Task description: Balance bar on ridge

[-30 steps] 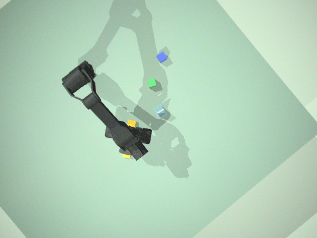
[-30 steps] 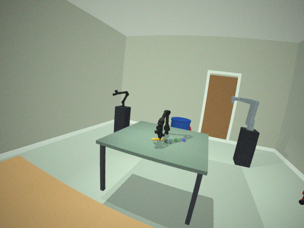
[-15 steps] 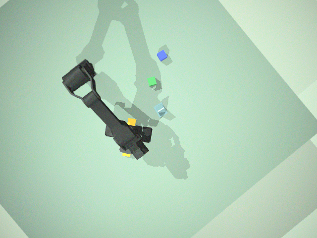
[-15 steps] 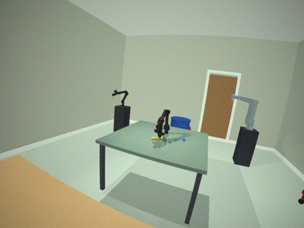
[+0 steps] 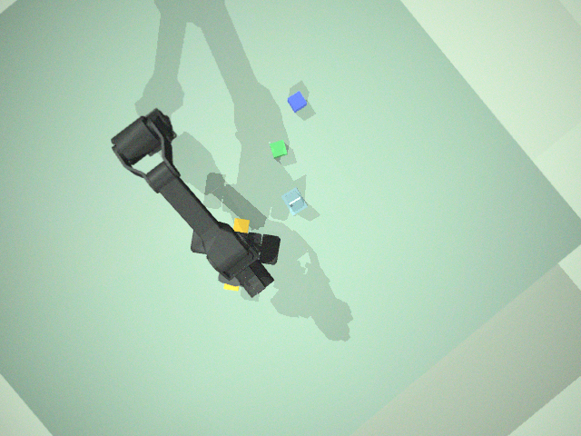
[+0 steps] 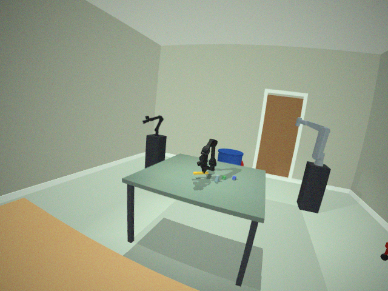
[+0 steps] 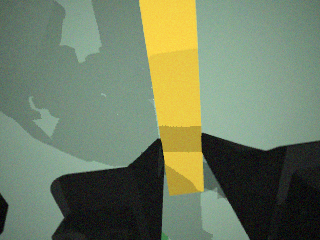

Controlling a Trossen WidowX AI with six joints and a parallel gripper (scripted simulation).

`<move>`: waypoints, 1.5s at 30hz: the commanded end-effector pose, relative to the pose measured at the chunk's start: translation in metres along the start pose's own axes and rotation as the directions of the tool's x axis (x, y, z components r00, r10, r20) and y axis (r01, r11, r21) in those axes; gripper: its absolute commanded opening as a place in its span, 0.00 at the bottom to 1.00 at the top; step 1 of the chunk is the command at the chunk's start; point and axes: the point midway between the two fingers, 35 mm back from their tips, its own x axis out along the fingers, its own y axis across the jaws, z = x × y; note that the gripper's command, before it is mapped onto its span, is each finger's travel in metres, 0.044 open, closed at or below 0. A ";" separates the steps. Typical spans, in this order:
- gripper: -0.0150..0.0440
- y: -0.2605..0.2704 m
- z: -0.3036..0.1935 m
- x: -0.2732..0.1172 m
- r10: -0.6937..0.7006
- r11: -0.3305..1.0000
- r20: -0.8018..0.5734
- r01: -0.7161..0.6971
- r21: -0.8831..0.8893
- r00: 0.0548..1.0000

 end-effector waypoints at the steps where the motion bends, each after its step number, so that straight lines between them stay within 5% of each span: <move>1: 0.25 0.001 0.002 -0.015 0.013 1.000 0.016 -0.013 -0.002 1.000; 25: 0.25 -0.004 -0.004 -0.071 0.011 1.000 0.017 -0.011 -0.007 1.000; 45: 0.25 0.049 -0.051 -0.073 0.015 0.959 0.013 -0.011 -0.282 1.000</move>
